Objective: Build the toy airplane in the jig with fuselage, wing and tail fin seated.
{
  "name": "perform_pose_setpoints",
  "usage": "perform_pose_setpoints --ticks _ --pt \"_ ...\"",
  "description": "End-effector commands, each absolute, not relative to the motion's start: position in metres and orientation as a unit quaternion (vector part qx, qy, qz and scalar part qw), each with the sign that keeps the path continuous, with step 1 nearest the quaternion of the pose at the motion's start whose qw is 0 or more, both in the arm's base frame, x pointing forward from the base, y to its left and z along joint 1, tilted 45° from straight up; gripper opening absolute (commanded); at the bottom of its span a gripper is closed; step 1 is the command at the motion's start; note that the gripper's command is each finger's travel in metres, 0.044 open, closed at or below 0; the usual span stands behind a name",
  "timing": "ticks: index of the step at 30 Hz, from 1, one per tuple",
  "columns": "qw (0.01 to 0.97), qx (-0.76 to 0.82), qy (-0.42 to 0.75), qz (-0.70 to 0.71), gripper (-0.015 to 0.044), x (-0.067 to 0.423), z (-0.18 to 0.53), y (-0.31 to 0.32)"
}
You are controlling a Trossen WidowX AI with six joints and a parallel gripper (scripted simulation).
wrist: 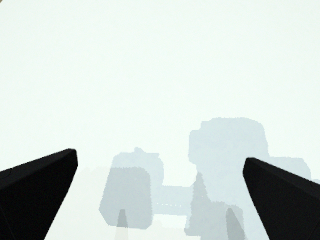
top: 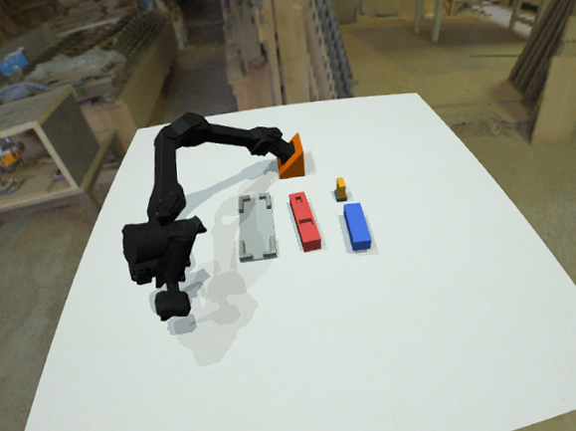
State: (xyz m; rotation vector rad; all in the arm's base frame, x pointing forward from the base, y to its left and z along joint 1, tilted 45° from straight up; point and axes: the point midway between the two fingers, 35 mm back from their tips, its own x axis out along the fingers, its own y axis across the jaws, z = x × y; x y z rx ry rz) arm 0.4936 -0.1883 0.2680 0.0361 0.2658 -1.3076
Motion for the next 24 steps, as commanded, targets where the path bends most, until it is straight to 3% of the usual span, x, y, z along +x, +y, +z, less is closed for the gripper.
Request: perform_pose_setpoints --ticks 1,10,24 --pt "0.812 -0.013 0.203 -0.547 0.0440 0.496 0.229 -0.140" --pt "0.811 -0.114 0.414 -0.397 0.0440 0.448 0.125 -0.025" --pt "0.647 -0.296 0.659 -0.242 0.0440 0.274 0.045 0.060"
